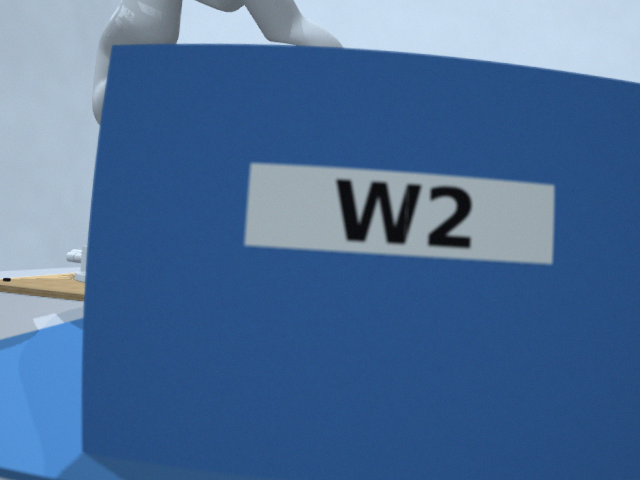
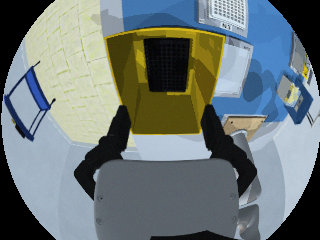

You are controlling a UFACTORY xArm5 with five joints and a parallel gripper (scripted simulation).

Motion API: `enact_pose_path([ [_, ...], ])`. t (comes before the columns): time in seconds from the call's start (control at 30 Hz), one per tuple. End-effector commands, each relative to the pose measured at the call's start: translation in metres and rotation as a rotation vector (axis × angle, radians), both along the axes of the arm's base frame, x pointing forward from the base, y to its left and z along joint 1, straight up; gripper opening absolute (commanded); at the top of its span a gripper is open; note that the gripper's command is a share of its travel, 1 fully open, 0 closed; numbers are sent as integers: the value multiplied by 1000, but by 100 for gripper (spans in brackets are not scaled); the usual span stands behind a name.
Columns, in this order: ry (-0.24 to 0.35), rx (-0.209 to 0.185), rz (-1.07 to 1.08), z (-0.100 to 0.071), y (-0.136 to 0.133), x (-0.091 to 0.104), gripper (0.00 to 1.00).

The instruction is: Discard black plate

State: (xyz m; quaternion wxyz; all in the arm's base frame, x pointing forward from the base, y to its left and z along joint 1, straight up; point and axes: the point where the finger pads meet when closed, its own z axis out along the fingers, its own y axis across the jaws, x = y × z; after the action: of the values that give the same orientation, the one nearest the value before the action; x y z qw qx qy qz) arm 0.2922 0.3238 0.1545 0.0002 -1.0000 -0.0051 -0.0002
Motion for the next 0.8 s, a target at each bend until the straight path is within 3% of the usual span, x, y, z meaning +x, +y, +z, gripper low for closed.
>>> enact_pose_path([
  [0.0, -2, 3, 0, 1, 1, 1, 100],
  [0.67, -2, 3, 0, 1, 1, 1, 100],
  [0.77, -3, 3, 0, 5, -12, 6, 100],
])
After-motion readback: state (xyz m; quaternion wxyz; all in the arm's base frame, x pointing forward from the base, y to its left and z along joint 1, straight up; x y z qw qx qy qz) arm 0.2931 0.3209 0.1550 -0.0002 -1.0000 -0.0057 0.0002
